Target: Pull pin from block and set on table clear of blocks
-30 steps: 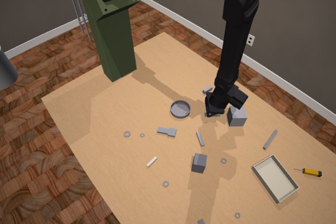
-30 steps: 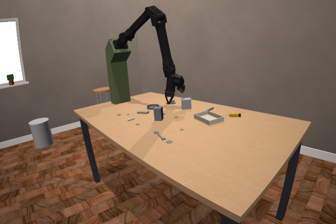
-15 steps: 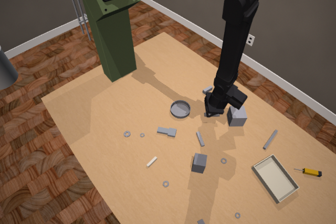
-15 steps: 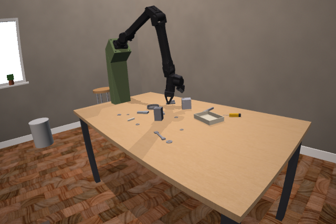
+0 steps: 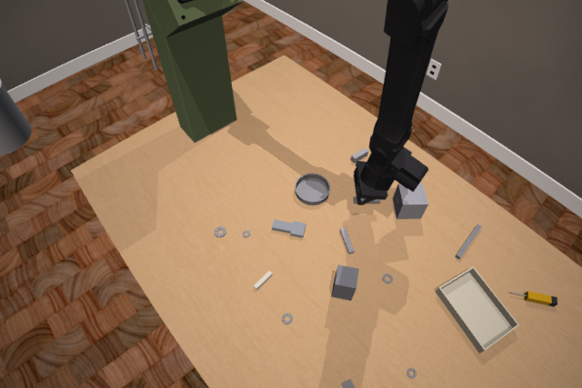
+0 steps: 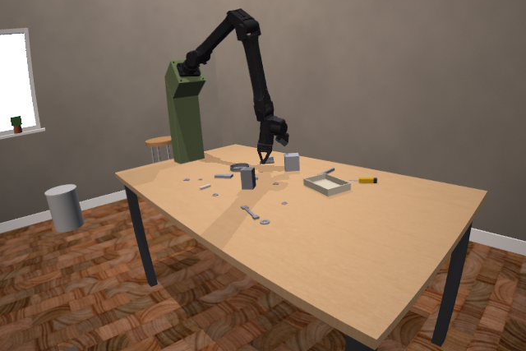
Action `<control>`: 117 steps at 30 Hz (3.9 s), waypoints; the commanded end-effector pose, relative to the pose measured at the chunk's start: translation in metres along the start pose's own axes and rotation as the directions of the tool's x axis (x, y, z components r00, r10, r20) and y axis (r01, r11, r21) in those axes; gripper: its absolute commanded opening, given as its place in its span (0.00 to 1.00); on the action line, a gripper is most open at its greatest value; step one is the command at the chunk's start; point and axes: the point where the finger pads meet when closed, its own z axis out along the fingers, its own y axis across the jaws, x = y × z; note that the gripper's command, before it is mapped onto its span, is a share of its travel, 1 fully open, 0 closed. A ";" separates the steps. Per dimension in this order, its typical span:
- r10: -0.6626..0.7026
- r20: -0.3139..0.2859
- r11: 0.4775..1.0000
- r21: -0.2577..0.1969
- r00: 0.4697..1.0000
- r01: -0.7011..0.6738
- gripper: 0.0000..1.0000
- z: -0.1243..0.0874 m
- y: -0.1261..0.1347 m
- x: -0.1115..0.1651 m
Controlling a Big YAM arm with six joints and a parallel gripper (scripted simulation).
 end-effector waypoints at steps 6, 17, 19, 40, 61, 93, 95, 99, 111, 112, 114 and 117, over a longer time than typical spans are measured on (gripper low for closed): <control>0.015 0.015 1.000 0.016 1.000 -0.015 0.00 -0.001 -0.012 -0.005; 0.011 0.011 1.000 0.015 1.000 -0.011 0.00 0.007 -0.012 -0.005; 0.011 0.011 1.000 0.015 1.000 -0.011 0.00 0.007 -0.012 -0.005; -0.005 -0.003 1.000 0.004 1.000 0.005 0.00 0.021 -0.008 -0.004; -0.009 -0.004 1.000 0.003 1.000 0.009 0.00 0.029 -0.006 -0.003; -0.006 0.002 1.000 0.008 1.000 0.006 0.00 0.036 -0.007 -0.005; -0.006 0.002 1.000 0.008 1.000 0.006 0.00 0.036 -0.007 -0.005; -0.006 0.002 1.000 0.008 1.000 0.006 0.24 0.036 -0.007 -0.005; -0.006 0.002 1.000 0.008 1.000 0.006 0.40 0.036 -0.007 -0.005; -0.006 0.002 1.000 0.008 1.000 0.006 0.40 0.036 -0.007 -0.005; -0.006 0.002 1.000 0.008 1.000 0.006 0.40 0.036 -0.007 -0.005; -0.006 0.002 1.000 0.008 1.000 0.006 0.40 0.036 -0.007 -0.005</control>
